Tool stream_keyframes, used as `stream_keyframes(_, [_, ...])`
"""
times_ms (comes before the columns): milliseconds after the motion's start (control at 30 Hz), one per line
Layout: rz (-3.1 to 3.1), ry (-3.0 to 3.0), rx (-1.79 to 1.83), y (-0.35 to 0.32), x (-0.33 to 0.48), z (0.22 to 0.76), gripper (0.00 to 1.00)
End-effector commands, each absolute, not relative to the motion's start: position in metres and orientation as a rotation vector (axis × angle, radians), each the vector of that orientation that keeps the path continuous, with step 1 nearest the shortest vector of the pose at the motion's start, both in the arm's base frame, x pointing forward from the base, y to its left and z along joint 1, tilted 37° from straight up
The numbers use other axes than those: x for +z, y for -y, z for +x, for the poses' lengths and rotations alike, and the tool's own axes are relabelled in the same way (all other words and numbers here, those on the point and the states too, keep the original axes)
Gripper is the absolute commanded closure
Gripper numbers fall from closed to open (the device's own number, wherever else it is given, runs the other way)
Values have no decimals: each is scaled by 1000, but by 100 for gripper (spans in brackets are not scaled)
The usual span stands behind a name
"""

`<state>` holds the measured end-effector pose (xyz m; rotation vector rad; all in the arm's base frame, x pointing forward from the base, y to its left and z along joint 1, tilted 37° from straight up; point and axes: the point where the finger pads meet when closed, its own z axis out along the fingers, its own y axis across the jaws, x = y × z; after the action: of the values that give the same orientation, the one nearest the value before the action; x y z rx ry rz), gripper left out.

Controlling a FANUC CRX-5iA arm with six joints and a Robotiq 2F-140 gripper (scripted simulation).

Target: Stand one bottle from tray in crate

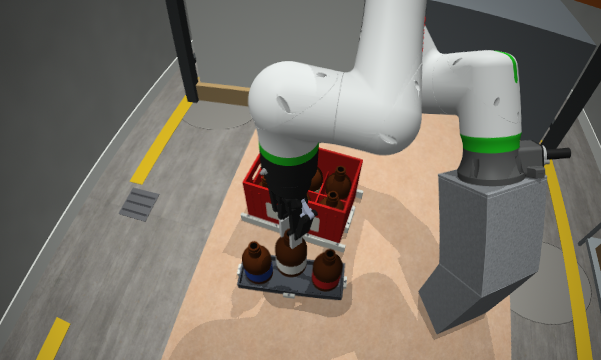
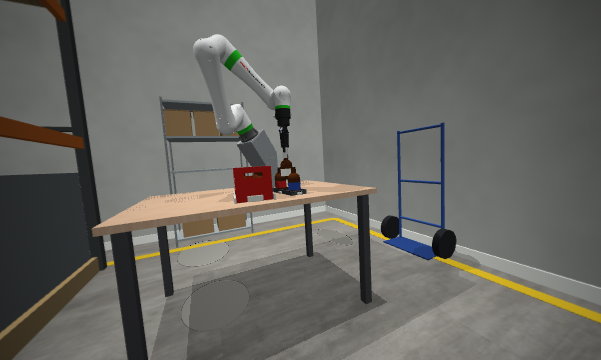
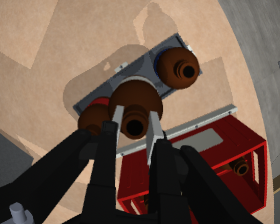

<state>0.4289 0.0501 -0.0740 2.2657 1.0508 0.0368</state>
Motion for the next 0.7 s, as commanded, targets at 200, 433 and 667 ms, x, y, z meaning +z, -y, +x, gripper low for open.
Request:
stream_keyframes(200, [2266, -1051, 37, -51, -72, 428, 100])
stream_keyframes(433, [2266, -1051, 37, -54, -69, 427, 100])
stream_keyframes(667, [2266, -1051, 37, -57, -64, 425, 100])
